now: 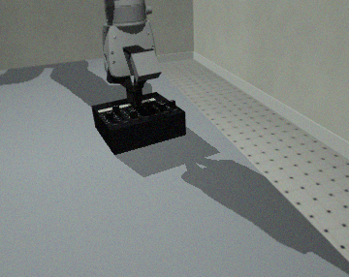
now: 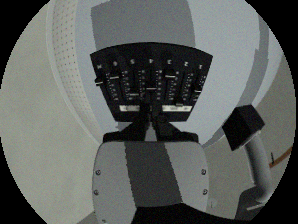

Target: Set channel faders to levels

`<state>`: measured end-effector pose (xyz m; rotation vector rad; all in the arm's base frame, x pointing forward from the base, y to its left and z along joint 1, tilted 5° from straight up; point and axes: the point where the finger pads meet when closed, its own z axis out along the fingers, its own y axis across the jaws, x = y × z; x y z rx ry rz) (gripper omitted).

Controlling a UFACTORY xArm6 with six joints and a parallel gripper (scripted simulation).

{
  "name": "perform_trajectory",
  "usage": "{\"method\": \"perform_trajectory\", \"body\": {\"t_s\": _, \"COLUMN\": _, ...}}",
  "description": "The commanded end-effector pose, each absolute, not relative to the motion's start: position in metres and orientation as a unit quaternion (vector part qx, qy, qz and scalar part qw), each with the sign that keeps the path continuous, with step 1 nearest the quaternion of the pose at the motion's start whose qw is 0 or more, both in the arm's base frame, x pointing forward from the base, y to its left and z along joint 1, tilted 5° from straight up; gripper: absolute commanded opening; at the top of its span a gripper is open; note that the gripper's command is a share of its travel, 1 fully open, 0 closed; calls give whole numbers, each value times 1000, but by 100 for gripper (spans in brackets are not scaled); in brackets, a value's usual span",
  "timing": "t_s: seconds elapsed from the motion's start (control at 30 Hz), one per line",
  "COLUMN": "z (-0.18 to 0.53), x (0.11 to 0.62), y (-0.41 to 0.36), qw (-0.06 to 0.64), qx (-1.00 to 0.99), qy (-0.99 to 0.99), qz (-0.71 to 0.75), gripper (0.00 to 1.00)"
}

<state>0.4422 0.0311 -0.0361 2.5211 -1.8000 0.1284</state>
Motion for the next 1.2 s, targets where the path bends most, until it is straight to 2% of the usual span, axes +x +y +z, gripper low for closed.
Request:
{"method": "perform_trajectory", "body": {"t_s": 0.0, "z": -35, "x": 444, "y": 31, "qw": 19, "qx": 813, "qy": -580, "qz": 43, "gripper": 0}}
{"method": "perform_trajectory", "body": {"t_s": 0.5, "z": -1, "x": 442, "y": 34, "qw": 19, "qx": 813, "qy": -580, "qz": 43, "gripper": 0}}
{"method": "perform_trajectory", "body": {"t_s": 1.17, "z": 5, "x": 442, "y": 35, "qw": 19, "qx": 813, "qy": -580, "qz": 43, "gripper": 0}}
